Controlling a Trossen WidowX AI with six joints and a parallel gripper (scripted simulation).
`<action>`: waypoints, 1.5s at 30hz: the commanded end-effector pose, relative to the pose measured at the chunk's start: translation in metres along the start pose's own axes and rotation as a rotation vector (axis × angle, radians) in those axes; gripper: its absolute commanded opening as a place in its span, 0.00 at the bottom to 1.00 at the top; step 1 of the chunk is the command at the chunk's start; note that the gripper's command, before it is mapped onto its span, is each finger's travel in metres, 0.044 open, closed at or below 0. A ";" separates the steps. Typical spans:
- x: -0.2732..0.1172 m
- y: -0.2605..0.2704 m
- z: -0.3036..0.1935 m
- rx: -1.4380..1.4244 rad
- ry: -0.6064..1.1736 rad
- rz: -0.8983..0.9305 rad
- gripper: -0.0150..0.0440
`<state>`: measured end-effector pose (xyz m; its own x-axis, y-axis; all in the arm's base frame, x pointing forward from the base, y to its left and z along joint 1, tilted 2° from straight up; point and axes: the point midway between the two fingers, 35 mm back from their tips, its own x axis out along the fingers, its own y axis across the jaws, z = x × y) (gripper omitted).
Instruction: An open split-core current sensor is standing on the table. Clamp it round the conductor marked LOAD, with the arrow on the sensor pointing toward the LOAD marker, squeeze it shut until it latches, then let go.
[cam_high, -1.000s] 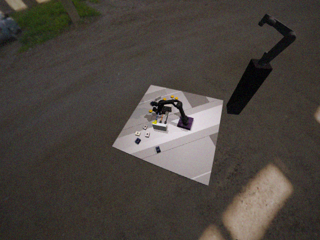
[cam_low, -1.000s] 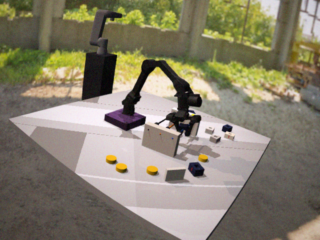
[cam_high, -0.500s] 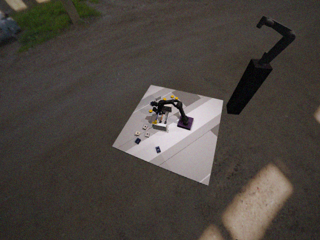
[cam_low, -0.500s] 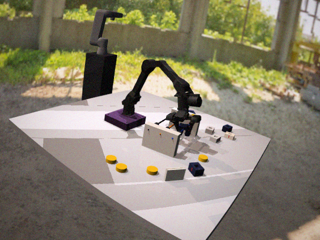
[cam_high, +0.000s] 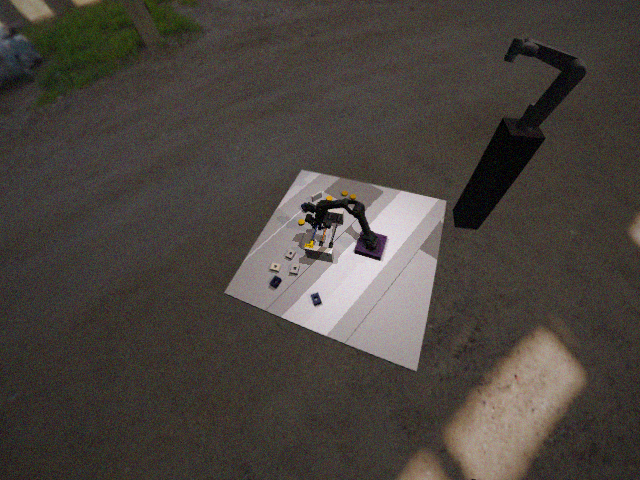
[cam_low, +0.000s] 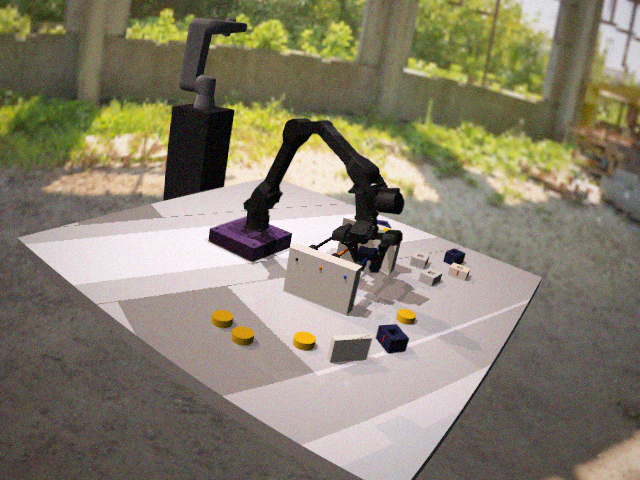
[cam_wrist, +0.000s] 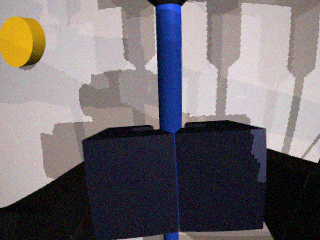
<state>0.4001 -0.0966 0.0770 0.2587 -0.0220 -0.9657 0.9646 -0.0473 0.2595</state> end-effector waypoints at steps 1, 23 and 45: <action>-0.001 0.001 0.001 0.001 -0.002 0.004 0.25; 0.001 0.005 0.000 -0.001 0.000 0.036 0.25; 0.001 0.005 0.000 -0.001 0.000 0.036 0.25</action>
<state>0.4009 -0.0986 0.0750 0.2755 -0.0276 -0.9609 0.9597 -0.0503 0.2766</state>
